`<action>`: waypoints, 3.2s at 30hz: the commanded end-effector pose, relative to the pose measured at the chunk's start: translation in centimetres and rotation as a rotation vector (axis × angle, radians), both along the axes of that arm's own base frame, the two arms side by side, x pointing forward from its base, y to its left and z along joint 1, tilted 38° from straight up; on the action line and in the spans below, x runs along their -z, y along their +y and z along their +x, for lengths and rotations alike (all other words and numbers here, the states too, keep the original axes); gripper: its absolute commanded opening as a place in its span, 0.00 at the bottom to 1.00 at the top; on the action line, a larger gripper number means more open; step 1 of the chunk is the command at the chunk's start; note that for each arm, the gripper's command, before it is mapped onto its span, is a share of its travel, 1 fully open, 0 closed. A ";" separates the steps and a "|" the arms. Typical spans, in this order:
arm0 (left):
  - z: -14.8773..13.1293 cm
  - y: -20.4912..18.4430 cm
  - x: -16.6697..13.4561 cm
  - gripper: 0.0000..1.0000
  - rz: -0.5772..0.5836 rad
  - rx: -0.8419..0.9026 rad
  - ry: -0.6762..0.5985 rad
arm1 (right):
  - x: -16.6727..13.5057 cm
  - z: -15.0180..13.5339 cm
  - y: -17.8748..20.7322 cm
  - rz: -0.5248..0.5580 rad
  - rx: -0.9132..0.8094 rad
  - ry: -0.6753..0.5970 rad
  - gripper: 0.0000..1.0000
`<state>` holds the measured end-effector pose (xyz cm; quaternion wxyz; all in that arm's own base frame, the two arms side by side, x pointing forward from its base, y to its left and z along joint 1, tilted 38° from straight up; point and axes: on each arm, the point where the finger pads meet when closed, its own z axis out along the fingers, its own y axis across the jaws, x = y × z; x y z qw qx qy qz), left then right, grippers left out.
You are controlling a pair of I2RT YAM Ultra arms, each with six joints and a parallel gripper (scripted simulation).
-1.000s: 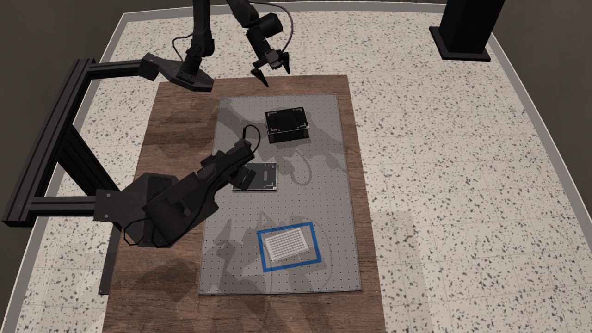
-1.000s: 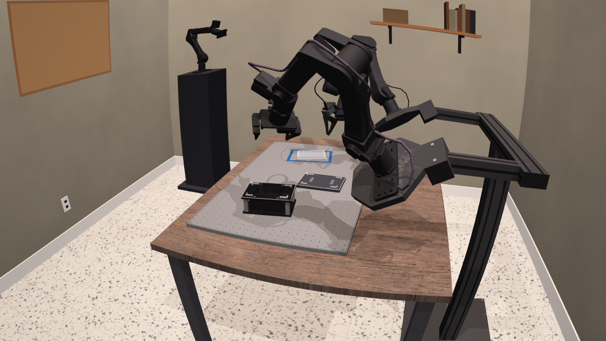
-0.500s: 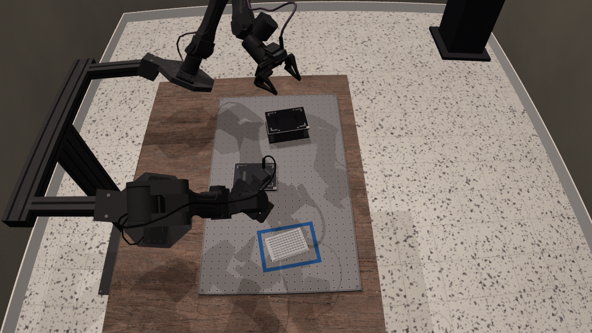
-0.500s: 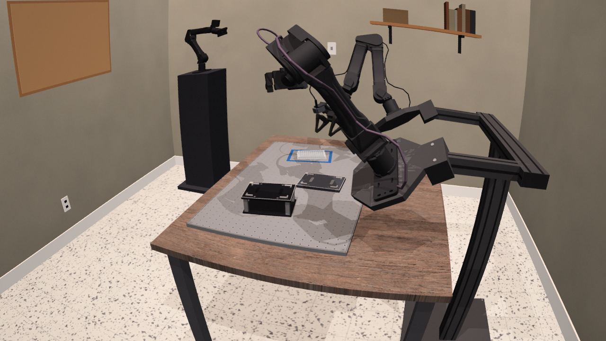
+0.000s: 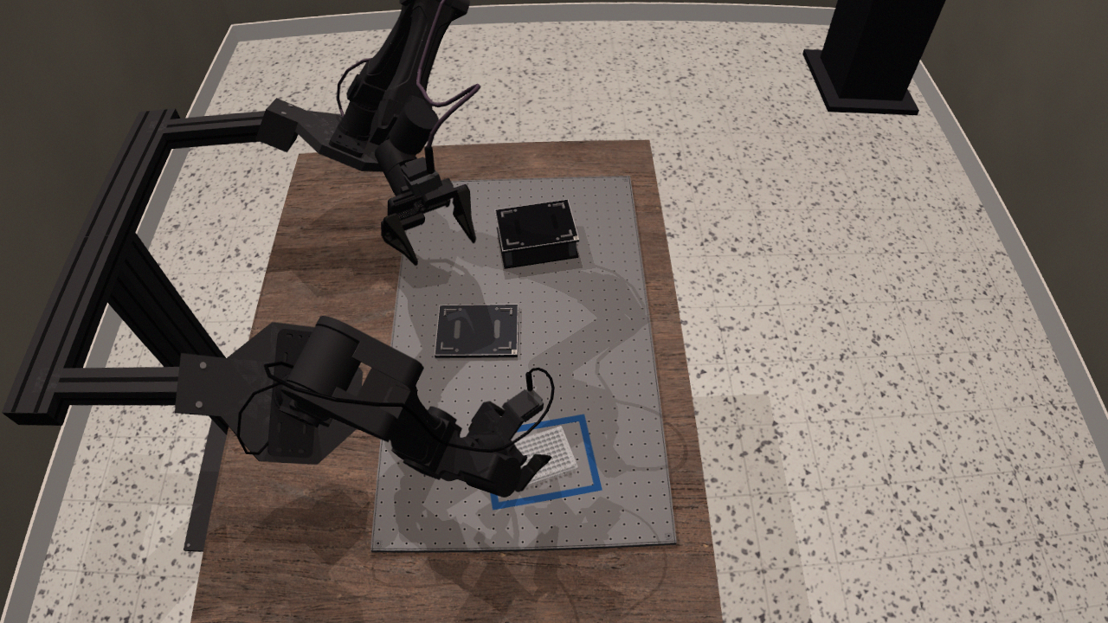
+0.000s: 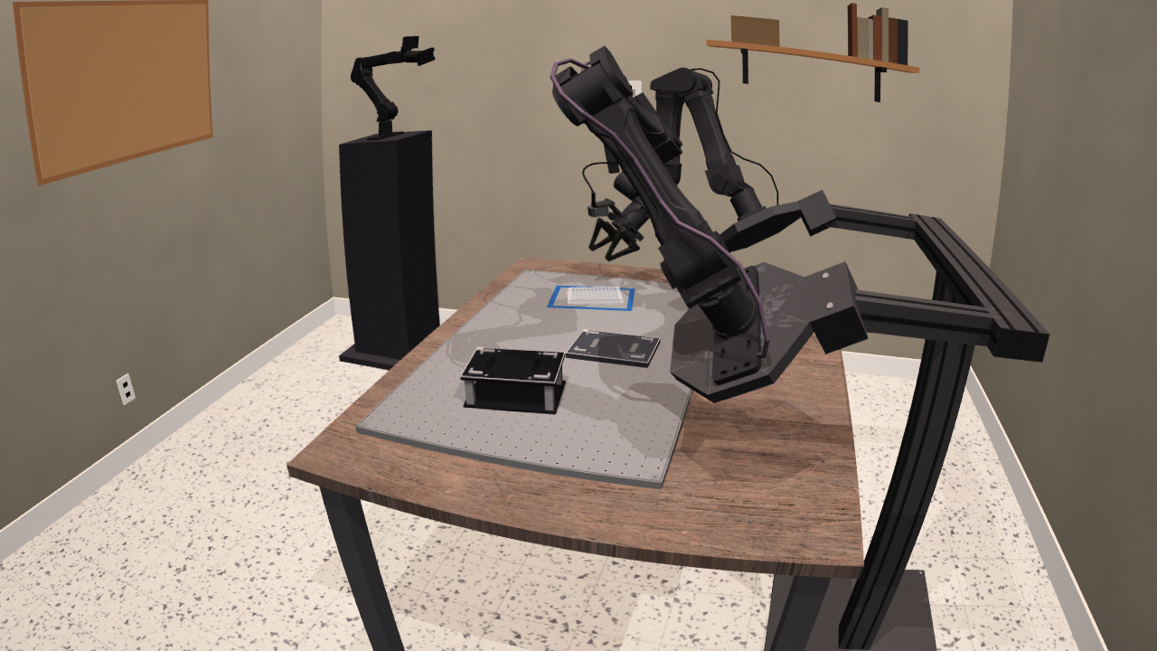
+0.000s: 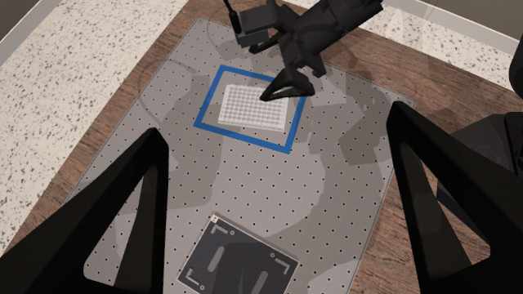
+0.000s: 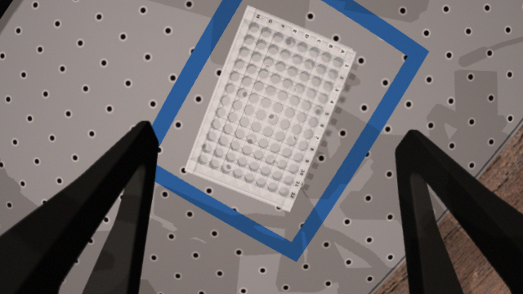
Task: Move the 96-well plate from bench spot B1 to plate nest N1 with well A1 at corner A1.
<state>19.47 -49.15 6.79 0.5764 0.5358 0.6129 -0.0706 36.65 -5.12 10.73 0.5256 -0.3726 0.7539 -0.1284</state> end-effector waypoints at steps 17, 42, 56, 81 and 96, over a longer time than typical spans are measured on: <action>0.3 -1.7 -2.8 1.00 -0.114 -0.013 -0.025 | -1.4 1.2 0.7 0.032 -0.095 -0.076 1.00; 0.3 -1.7 -2.8 1.00 -0.114 -0.013 -0.025 | -1.4 1.2 0.7 0.032 -0.095 -0.076 1.00; 0.3 -1.7 -2.8 1.00 -0.114 -0.013 -0.025 | -1.4 1.2 0.7 0.032 -0.095 -0.076 1.00; 0.3 -1.7 -2.8 1.00 -0.114 -0.013 -0.025 | 2.6 2.6 0.7 0.006 0.501 0.391 1.00; 0.3 -1.7 -2.8 1.00 -0.114 -0.013 -0.025 | 3.3 3.0 -0.7 -0.105 0.744 0.521 1.00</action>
